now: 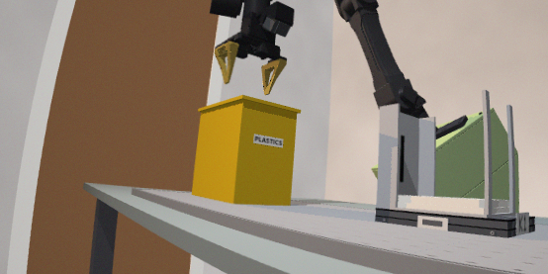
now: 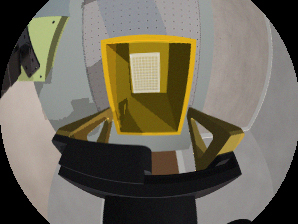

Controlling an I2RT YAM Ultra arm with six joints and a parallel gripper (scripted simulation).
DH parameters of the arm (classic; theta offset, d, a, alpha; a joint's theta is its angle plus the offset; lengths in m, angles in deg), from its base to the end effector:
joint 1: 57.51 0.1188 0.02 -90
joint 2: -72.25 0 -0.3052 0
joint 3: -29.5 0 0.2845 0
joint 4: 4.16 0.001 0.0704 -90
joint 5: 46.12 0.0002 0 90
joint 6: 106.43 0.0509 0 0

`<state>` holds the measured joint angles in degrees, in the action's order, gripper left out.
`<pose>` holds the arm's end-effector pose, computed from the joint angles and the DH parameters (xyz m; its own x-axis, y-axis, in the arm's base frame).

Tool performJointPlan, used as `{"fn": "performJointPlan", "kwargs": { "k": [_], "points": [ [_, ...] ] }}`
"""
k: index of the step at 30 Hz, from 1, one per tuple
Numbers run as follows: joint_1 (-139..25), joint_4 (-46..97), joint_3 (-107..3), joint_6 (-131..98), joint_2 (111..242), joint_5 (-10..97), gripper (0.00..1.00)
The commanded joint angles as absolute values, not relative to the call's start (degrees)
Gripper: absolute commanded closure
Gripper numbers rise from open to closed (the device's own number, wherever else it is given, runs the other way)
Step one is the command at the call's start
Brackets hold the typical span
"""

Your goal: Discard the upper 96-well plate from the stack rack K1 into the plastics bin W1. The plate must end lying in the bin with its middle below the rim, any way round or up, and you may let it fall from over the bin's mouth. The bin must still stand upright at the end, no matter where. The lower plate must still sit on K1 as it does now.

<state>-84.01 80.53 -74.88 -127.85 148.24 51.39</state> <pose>0.2331 -0.1225 0.4495 -0.2003 -0.9314 0.3039 -0.8784 0.0334 -0.4768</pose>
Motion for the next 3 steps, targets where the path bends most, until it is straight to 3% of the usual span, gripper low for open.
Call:
{"fn": "performJointPlan", "kwargs": {
  "k": [1, 3],
  "points": [
    [-84.0, 80.9, -75.1, -127.8, 147.8, 51.4, 0.00],
    [-84.0, 80.9, -75.1, -127.8, 147.8, 51.4, 0.00]
  ]
}}
